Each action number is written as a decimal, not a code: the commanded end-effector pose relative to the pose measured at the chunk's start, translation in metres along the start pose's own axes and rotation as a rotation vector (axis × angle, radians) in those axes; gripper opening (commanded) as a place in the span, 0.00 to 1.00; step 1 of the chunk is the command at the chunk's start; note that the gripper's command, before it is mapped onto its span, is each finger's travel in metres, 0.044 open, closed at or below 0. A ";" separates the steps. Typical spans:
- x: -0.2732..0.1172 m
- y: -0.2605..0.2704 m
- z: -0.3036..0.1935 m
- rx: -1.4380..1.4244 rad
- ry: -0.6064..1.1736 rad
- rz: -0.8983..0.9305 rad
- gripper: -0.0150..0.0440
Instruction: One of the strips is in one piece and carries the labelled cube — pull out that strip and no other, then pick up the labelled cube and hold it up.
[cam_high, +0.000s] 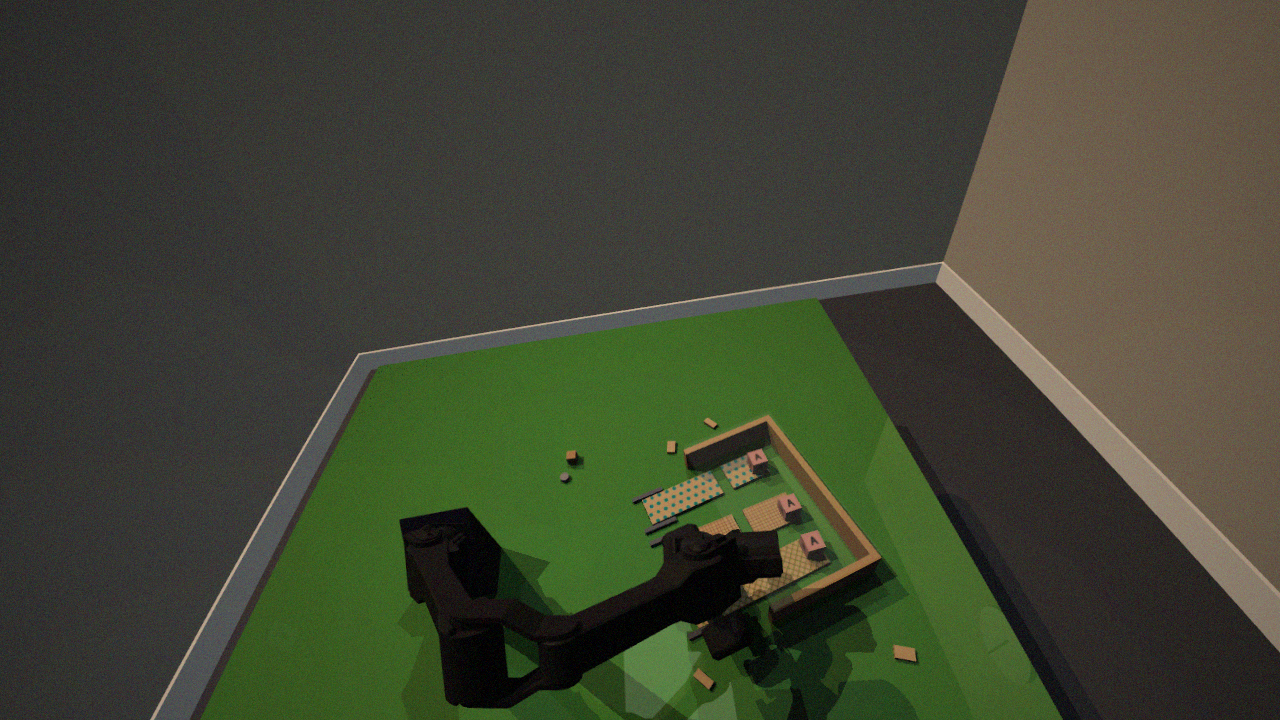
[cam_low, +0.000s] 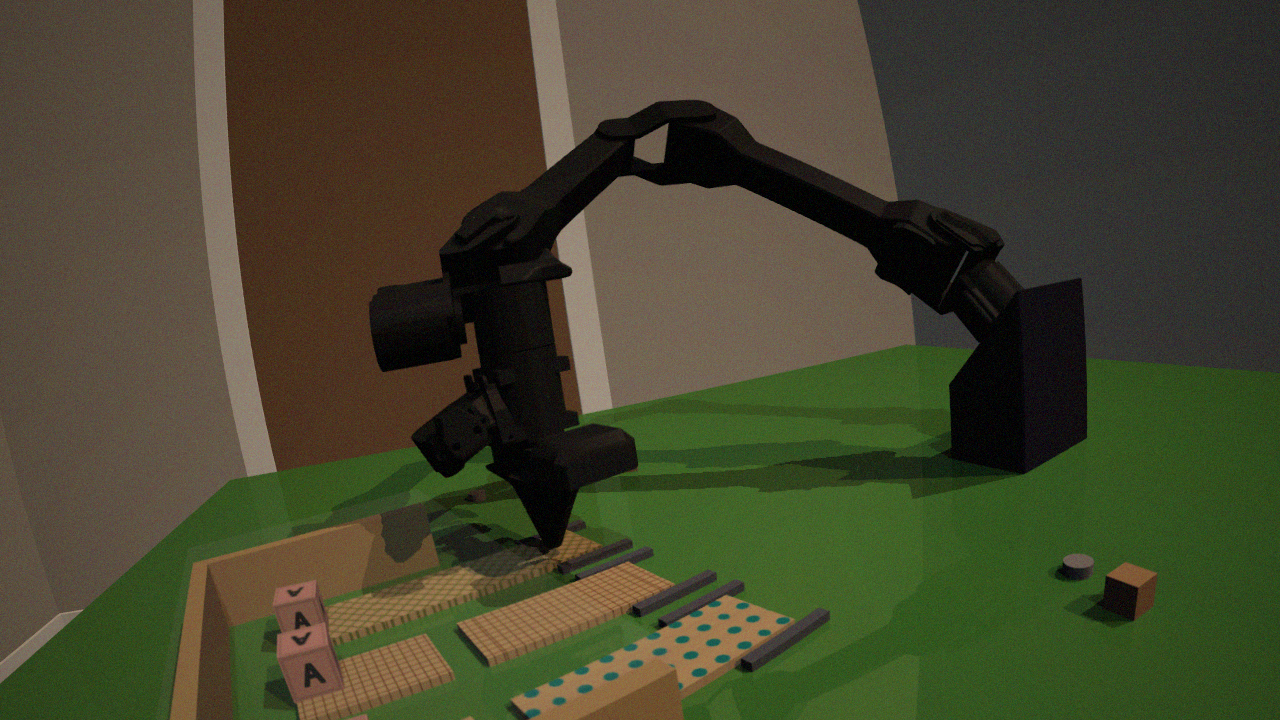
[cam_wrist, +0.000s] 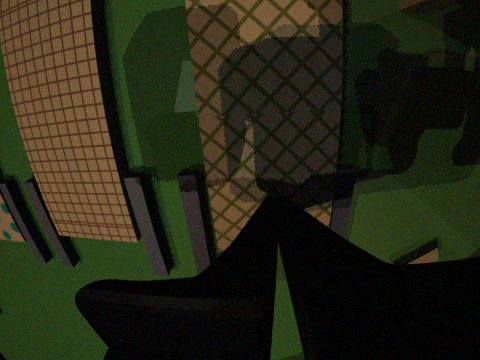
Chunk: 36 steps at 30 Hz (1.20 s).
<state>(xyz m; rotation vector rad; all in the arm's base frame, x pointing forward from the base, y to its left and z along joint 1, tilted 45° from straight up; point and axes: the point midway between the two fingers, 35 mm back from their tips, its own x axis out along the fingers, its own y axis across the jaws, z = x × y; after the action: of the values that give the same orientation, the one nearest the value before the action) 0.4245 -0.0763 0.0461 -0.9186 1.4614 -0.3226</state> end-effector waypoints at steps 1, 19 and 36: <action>0.000 0.001 0.001 -0.002 -0.004 0.006 0.25; 0.002 0.001 0.001 -0.002 -0.004 0.005 0.25; 0.004 0.001 -0.004 -0.002 -0.003 0.005 0.25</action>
<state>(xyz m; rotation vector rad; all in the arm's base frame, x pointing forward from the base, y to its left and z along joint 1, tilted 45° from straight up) 0.4249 -0.0763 0.0454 -0.9209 1.4548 -0.3185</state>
